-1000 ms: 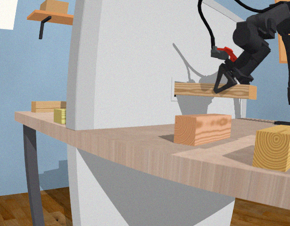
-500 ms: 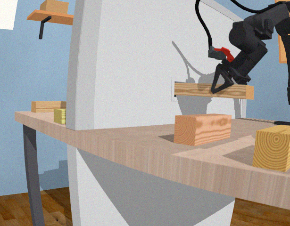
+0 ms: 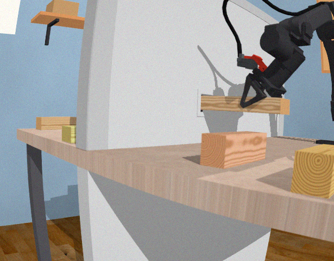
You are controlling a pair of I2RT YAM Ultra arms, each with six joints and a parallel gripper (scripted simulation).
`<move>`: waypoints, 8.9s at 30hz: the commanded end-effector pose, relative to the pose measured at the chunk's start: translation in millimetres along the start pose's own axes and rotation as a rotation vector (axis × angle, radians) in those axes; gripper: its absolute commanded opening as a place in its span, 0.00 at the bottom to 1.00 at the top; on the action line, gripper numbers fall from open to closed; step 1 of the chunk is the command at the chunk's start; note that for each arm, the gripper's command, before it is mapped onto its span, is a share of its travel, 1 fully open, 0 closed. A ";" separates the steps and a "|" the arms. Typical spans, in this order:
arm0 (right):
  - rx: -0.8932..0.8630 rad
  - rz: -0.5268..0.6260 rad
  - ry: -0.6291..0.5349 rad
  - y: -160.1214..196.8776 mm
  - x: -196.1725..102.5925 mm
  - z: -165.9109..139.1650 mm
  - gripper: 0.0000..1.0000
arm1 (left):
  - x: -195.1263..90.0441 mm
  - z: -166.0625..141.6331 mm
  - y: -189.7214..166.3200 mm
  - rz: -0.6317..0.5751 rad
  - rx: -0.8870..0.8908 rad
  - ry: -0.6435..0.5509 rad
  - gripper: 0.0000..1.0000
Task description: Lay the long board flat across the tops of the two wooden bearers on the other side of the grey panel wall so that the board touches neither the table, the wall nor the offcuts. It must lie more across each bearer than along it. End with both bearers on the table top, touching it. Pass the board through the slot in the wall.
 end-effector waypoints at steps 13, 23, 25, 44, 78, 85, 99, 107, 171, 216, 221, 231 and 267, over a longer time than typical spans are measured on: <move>0.000 0.001 -0.032 -1.7 -7.8 9.7 1.00 | -2.8 43.7 6.7 0.053 0.076 -0.100 0.00; 0.000 0.001 -0.032 -1.7 -7.8 9.7 1.00 | 12.9 48.8 14.9 0.045 0.065 -0.097 0.00; 0.000 0.001 -0.032 -1.7 -7.8 9.7 1.00 | 14.2 52.0 15.3 0.048 0.068 -0.098 0.00; 0.000 0.001 -0.032 -1.7 -7.8 9.7 1.00 | 42.2 68.0 19.1 0.032 0.057 -0.098 0.00; 0.000 0.001 -0.032 -1.7 -7.8 9.7 1.00 | 40.2 108.1 20.2 0.074 0.110 -0.125 0.00; 0.000 0.001 -0.032 -1.7 -7.8 9.7 1.00 | 43.1 111.6 15.8 0.068 0.118 -0.128 0.00; 0.000 0.001 -0.032 -1.7 -7.8 9.7 1.00 | 50.6 91.0 4.7 0.035 0.072 -0.105 0.00; 0.000 0.001 -0.032 -1.7 -7.8 9.7 1.00 | 48.1 96.3 10.0 0.049 0.083 -0.111 0.00; 0.000 0.001 -0.032 -1.7 -7.8 9.7 1.00 | 40.3 90.2 11.8 0.034 0.069 -0.104 0.75; 0.000 0.001 -0.032 -1.7 -7.8 9.7 1.00 | 0.0 74.7 3.7 -0.007 0.044 -0.088 0.75; 0.000 0.001 -0.032 -1.7 -7.8 9.7 1.00 | 0.0 74.7 3.7 -0.007 0.044 -0.088 0.75; 0.000 0.001 -0.032 -1.7 -7.8 9.7 1.00 | 0.0 74.7 3.7 -0.007 0.044 -0.088 0.75; 0.000 0.001 -0.032 -1.7 -7.8 9.7 1.00 | -35.5 6.1 -1.2 -0.015 -0.034 -0.015 0.75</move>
Point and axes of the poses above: on each arm, the point where the finger pads meet when closed, its own x axis out along the fingers, its own y axis across the jaws, z = x × y, the point moved 5 cm from there along -x, back along the fingers, and after that the axes turned 4 degrees about x, right-handed, at the moved point
